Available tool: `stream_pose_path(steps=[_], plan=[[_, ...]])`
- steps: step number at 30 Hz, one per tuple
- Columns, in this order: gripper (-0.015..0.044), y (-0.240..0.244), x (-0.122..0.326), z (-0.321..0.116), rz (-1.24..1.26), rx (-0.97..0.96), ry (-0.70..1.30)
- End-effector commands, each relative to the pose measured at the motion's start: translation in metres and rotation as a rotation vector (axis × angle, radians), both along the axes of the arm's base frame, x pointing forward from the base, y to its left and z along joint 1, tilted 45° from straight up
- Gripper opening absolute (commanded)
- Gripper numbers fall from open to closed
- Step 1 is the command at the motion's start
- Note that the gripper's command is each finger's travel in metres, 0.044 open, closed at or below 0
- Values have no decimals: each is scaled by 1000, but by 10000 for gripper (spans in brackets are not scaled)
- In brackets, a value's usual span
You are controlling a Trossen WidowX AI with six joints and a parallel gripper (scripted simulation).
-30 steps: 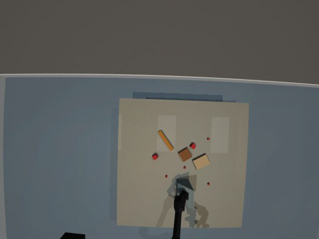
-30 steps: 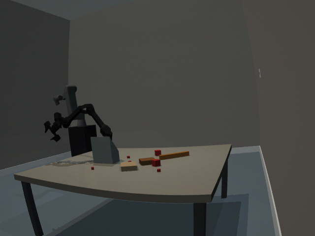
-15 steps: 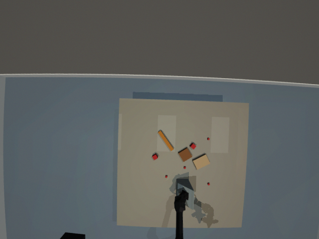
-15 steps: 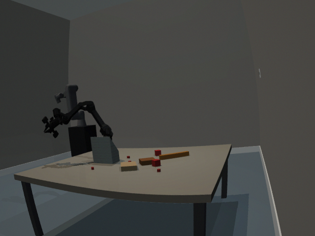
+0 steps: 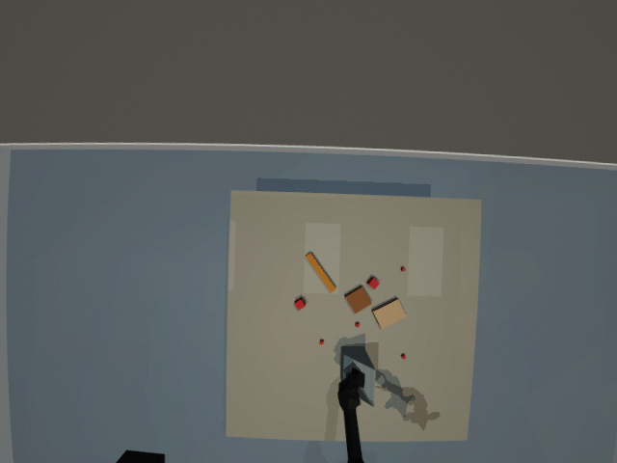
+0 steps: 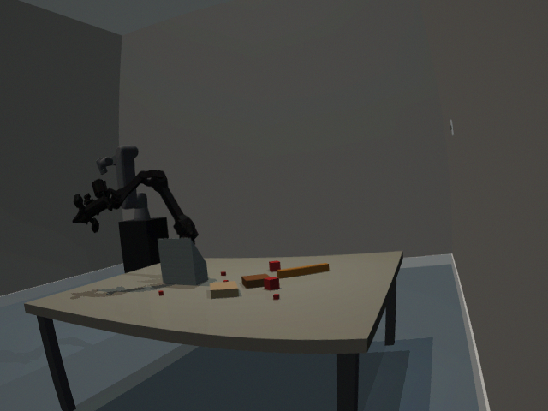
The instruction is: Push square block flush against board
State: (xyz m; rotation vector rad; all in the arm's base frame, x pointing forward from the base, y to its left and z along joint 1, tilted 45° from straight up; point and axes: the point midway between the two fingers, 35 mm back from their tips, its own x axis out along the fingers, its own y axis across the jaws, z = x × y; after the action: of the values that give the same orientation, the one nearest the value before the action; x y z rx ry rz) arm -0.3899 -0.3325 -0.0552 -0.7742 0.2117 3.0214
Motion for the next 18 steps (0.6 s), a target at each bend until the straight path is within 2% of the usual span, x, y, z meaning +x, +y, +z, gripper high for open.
stream_pose_path(steps=[1, 9, 18], plan=[[0, -19, 17, -10, 77, 33, -41], [0, -60, 73, -39, 284, 130, -166], [0, -95, 139, -57, 438, 142, -266]])
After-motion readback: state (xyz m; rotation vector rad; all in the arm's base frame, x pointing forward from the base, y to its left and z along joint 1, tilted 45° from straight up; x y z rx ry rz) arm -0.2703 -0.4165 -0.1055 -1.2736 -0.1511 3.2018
